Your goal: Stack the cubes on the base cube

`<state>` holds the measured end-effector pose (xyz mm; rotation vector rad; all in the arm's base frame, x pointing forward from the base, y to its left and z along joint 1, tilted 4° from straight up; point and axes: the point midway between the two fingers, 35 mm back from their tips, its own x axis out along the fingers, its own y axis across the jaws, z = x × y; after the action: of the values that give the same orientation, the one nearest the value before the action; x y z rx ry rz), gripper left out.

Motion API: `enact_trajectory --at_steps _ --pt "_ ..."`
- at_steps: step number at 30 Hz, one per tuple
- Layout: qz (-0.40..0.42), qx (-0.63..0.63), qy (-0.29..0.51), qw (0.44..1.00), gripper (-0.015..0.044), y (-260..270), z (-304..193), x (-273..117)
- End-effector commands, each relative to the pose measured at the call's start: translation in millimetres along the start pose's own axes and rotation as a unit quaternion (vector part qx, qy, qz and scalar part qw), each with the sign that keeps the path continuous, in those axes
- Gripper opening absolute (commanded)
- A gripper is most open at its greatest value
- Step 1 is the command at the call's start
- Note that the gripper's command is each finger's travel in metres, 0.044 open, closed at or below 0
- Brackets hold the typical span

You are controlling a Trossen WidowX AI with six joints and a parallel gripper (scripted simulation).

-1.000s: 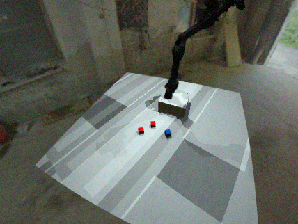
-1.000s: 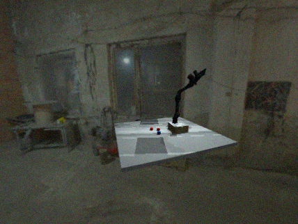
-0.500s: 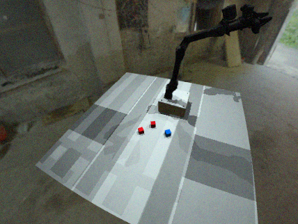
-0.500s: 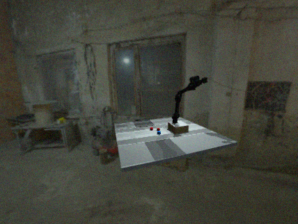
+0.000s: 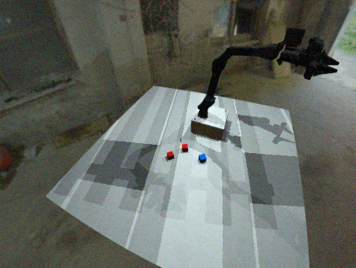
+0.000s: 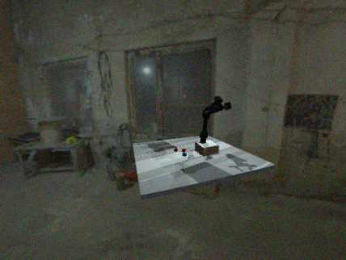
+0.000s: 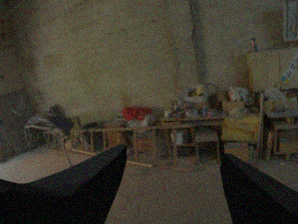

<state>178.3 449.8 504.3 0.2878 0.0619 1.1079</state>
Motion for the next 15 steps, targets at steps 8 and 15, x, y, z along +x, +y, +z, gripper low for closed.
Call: enact_trajectory --at_steps 8,15 --pt "-0.173 0.015 0.109 0.979 0.0265 -170.6 -60.4 5.3" --pt "-0.278 0.047 0.168 0.945 0.0265 -273.1 -93.6 -26.3"
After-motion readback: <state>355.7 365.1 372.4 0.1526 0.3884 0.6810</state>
